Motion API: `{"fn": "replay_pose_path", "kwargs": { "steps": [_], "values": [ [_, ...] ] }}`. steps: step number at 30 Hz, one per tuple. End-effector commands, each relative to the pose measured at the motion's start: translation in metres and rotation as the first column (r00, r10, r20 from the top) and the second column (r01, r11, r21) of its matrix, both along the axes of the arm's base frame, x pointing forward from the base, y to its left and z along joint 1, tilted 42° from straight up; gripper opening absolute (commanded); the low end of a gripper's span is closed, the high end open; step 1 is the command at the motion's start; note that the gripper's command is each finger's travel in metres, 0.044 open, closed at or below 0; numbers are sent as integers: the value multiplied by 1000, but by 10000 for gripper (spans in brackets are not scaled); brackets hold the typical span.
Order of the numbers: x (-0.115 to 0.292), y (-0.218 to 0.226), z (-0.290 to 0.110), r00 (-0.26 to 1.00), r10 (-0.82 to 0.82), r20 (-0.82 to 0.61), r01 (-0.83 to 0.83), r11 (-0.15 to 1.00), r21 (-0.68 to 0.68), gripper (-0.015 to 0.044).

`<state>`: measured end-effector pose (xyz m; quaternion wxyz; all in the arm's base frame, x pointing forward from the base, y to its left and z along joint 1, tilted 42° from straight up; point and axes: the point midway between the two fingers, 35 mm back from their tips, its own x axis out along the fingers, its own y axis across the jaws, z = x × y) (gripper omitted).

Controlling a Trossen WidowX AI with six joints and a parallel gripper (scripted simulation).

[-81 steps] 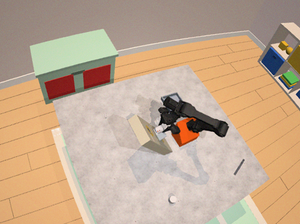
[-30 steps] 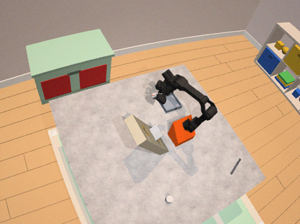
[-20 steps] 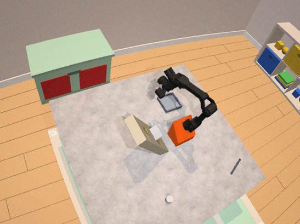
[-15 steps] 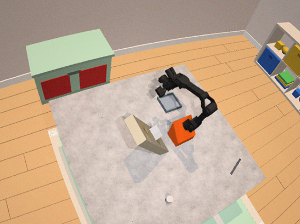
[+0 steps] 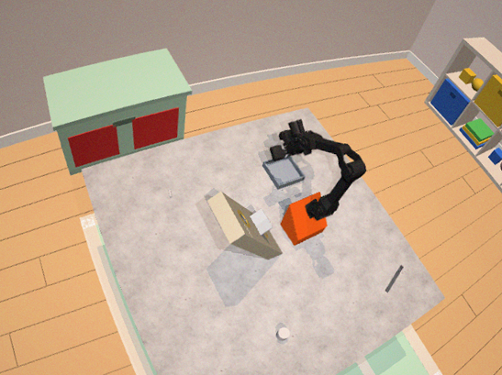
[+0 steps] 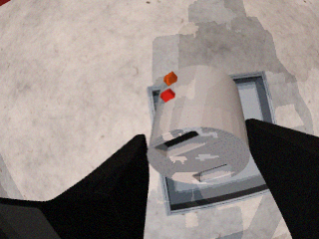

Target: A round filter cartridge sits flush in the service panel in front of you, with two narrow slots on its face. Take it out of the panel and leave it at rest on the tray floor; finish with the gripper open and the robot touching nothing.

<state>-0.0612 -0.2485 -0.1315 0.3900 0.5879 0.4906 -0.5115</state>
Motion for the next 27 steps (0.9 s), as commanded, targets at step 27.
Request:
{"fn": "replay_pose_path", "kwargs": {
  "steps": [27],
  "values": [
    [-26,93,-81,983,-136,-121,140,990,26,0]
  ]
}}
